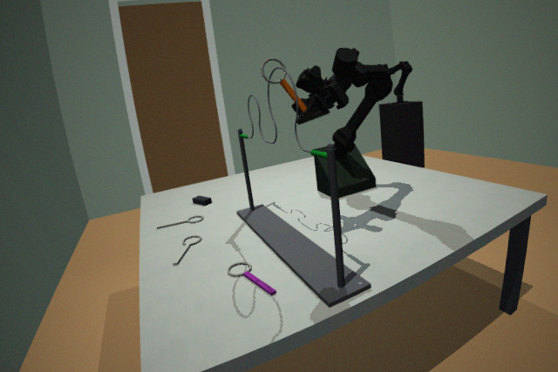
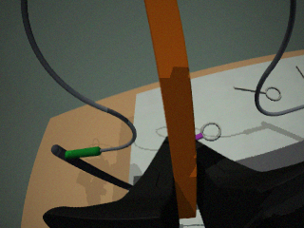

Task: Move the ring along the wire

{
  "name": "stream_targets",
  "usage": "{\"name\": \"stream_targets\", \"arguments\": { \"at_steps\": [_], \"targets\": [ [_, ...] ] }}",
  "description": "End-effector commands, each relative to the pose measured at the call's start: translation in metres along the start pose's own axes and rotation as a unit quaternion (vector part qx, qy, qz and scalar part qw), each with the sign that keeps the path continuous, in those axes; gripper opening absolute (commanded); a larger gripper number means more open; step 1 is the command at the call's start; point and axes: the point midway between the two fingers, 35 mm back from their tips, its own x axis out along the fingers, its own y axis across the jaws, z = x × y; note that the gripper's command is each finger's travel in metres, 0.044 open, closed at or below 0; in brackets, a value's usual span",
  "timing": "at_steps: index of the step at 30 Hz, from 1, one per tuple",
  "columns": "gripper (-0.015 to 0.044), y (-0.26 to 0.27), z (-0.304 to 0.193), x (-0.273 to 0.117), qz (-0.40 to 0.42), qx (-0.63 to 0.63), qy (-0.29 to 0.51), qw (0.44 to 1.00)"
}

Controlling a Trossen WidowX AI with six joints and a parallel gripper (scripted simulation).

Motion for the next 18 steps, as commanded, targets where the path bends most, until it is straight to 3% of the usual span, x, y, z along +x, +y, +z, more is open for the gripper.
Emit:
{"name": "stream_targets", "arguments": {
  "at_steps": [1,18],
  "targets": [
    [-0.015,0.004,0.0014,-0.003,0.017,0.025,-0.006,1.0],
    [-0.015,0.0122,0.0026,-0.0026,0.069,0.116,-0.019,0.991]
  ]
}}
